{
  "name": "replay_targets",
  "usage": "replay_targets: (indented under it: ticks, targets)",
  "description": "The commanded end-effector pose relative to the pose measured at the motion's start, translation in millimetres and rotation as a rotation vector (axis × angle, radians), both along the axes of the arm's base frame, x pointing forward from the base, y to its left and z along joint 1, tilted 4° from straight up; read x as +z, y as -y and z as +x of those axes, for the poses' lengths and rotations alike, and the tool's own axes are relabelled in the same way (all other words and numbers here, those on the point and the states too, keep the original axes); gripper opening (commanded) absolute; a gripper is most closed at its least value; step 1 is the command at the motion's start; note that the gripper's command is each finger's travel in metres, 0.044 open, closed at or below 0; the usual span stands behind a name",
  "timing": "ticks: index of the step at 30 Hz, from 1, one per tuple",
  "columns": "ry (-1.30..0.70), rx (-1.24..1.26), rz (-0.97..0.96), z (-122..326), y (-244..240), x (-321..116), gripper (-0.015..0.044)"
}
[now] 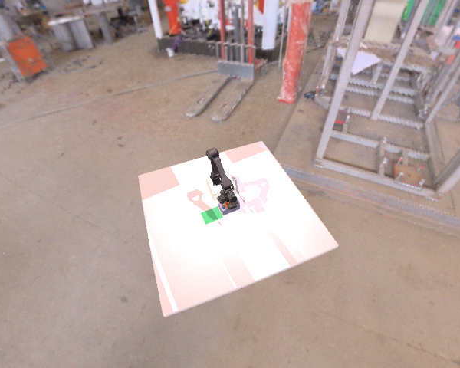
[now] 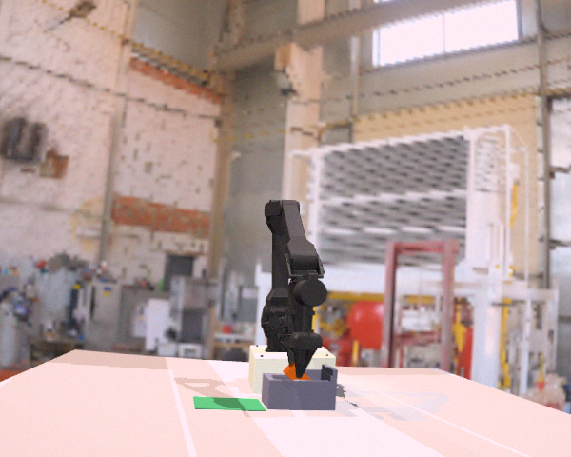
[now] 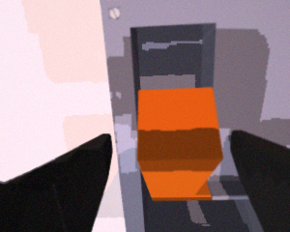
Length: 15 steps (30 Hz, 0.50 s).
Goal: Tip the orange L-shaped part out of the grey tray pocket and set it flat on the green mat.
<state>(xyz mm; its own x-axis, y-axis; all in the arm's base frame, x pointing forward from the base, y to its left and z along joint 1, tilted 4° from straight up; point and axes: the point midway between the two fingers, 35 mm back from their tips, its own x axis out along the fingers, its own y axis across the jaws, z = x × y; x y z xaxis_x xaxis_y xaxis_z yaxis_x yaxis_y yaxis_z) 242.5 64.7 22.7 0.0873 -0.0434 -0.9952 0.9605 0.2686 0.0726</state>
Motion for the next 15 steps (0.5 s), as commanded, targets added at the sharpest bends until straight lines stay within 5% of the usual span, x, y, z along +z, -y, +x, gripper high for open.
replay_targets:
  ticks: [1,5,15]
  targets:
    - [0.0,0.0,0.0,0.0,0.0,0.0,0.0254]
    - [0.0,0.0,0.0,0.0,0.0,0.0,0.0149]
    - [0.0,0.0,0.0,0.0,0.0,0.0,0.0082]
